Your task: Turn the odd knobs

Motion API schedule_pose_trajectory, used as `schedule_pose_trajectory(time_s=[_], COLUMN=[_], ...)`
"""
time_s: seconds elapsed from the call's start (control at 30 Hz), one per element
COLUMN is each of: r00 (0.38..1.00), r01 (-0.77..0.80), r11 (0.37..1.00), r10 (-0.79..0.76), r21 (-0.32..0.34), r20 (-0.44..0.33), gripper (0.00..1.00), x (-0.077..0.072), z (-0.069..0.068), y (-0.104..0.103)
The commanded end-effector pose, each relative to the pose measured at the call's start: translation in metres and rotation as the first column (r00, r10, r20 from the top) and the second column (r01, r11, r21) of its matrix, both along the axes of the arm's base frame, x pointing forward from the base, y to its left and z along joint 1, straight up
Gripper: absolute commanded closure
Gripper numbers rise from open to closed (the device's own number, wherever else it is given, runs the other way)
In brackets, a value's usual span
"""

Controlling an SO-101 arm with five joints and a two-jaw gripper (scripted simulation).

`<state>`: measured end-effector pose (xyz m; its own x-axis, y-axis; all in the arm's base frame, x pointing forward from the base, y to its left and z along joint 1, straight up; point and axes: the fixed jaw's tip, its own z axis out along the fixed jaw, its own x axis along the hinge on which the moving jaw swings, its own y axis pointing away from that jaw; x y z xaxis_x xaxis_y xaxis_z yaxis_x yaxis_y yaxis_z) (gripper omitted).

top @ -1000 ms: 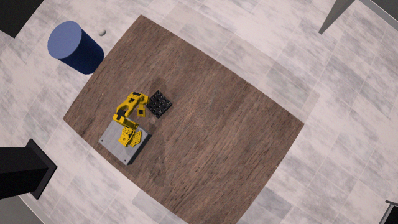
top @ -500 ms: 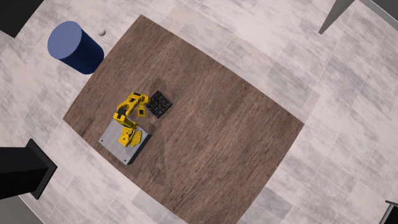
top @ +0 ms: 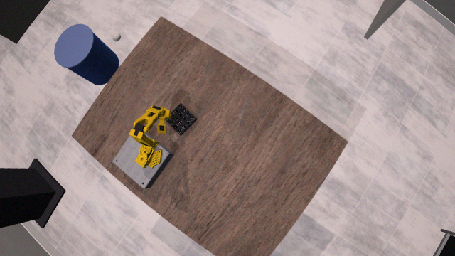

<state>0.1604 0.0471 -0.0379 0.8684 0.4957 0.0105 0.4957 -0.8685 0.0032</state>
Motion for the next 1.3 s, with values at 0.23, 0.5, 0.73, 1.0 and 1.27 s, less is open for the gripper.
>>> schedule_pose_trajectory(time_s=[0.23,0.5,0.73,1.0,1.27], r00=[1.0,1.0,1.0,1.0,1.0], r01=[-0.009,-0.009,-0.009,-0.009,-0.009], r11=[1.0,1.0,1.0,1.0,1.0], r10=[0.009,0.009,0.009,0.009,0.009], r21=[-0.005,-0.005,-0.005,-0.005,-0.005], r20=[-0.017,-0.017,-0.017,-0.017,-0.017], gripper=[0.9,0.9,0.9,0.9,0.9], x=[-0.005,-0.008,-0.008,-0.008,-0.008], z=[-0.004,-0.006,-0.007,-0.014,-0.022], y=[-0.001,-0.001,-0.001,-0.001,-0.001])
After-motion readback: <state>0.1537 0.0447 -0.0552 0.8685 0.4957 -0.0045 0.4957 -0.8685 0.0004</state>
